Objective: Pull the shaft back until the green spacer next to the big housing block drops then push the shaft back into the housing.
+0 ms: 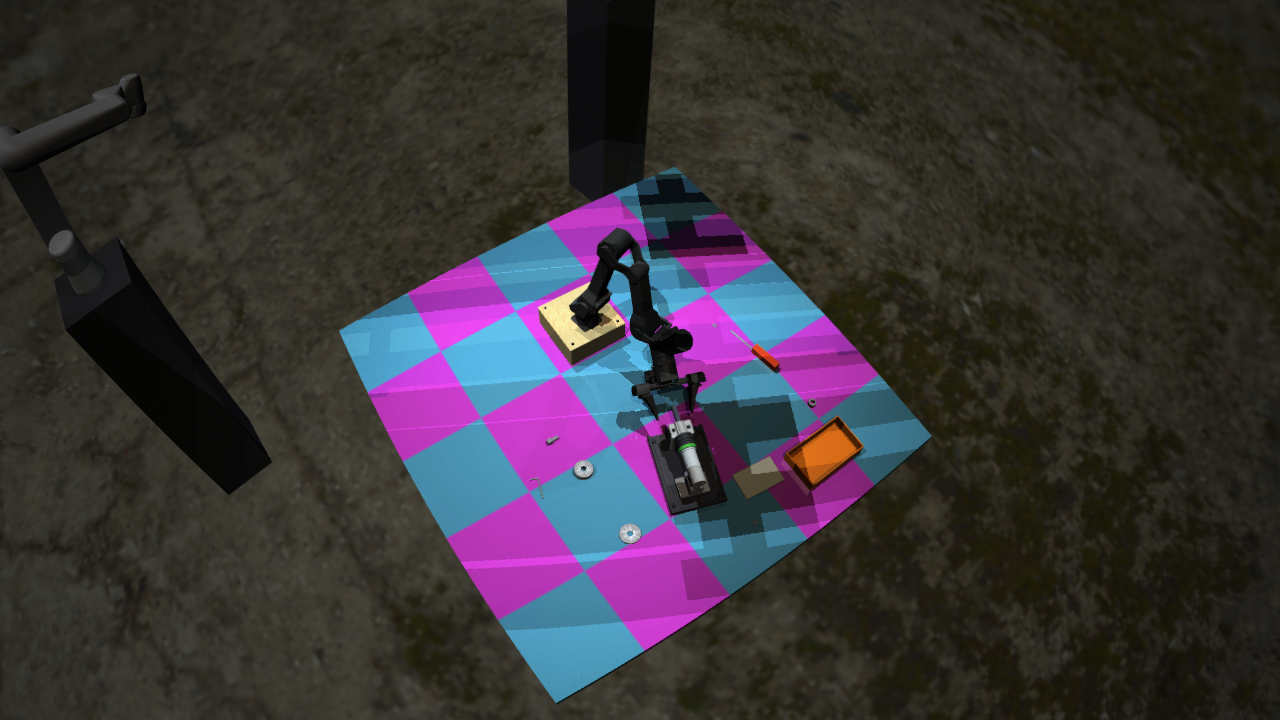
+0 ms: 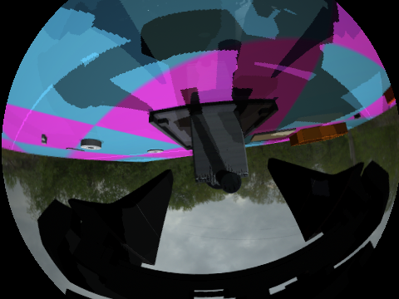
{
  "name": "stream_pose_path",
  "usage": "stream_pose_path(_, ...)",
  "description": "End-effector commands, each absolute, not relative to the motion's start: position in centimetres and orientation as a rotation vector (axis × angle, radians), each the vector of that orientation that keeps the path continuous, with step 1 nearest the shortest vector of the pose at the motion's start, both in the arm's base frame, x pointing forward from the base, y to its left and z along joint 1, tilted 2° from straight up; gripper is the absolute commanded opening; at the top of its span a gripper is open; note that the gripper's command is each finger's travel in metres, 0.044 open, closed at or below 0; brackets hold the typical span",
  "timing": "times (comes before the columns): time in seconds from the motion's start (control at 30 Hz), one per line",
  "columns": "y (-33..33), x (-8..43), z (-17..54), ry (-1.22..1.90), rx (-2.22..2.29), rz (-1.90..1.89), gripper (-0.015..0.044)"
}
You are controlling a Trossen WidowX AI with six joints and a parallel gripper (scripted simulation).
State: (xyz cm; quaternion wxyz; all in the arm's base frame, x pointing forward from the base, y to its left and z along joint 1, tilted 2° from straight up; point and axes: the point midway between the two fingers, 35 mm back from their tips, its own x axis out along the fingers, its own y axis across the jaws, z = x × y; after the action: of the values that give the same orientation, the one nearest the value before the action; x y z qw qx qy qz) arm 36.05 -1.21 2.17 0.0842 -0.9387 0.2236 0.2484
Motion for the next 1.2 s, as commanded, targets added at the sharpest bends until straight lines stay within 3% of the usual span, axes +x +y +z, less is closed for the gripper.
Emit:
stream_pose_path(0.0,-1.1,36.1,2.2,0.659,-2.804,0.741,0.044)
stream_pose_path(1.17,-1.8,37.5,1.3,0.659,-2.804,0.74,0.044)
